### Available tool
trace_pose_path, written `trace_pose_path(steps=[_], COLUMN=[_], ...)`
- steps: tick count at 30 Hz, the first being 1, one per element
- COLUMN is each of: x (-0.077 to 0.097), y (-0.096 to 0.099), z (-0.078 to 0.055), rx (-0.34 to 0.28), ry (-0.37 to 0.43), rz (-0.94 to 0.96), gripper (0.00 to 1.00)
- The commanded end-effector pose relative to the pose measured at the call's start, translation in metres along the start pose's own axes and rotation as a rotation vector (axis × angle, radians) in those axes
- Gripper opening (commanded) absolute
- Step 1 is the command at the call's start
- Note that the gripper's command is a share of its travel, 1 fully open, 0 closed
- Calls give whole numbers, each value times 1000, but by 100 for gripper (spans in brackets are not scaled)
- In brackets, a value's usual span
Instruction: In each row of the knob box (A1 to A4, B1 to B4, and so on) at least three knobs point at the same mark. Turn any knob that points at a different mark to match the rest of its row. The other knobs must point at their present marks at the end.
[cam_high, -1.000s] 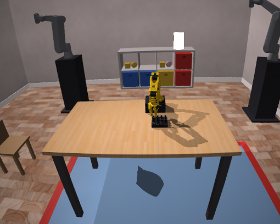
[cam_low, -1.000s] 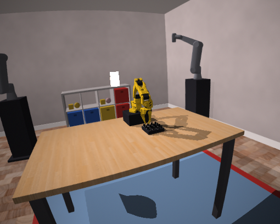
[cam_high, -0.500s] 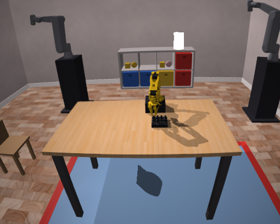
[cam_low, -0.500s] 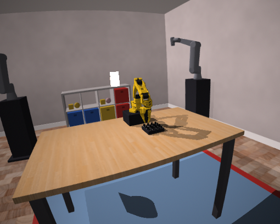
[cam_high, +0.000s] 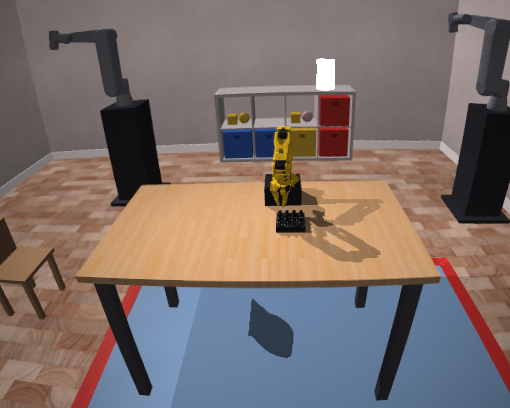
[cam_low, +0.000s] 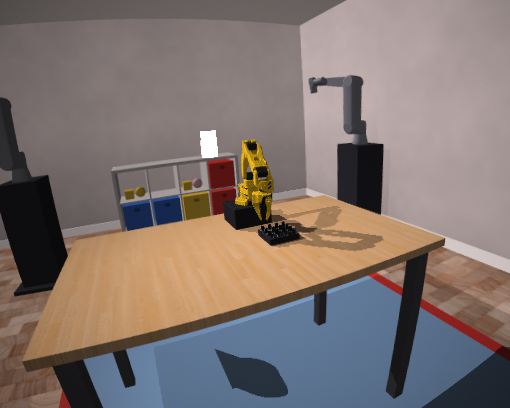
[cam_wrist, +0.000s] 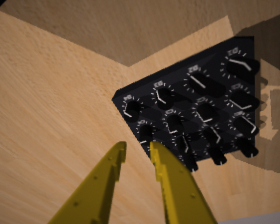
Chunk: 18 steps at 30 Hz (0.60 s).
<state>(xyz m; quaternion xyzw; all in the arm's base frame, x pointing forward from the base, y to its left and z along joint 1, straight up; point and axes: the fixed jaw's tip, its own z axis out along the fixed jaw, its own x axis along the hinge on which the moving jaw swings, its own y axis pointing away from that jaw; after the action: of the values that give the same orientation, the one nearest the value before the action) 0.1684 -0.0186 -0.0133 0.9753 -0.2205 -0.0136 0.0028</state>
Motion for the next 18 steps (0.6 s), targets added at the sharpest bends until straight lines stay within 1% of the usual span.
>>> trace_pose_path(steps=[1, 18], x=[-1, -1], y=[1, 2], z=[-2, -3], rx=[10, 10], ry=[21, 21], rz=[-6, 17], gripper=[8, 8])
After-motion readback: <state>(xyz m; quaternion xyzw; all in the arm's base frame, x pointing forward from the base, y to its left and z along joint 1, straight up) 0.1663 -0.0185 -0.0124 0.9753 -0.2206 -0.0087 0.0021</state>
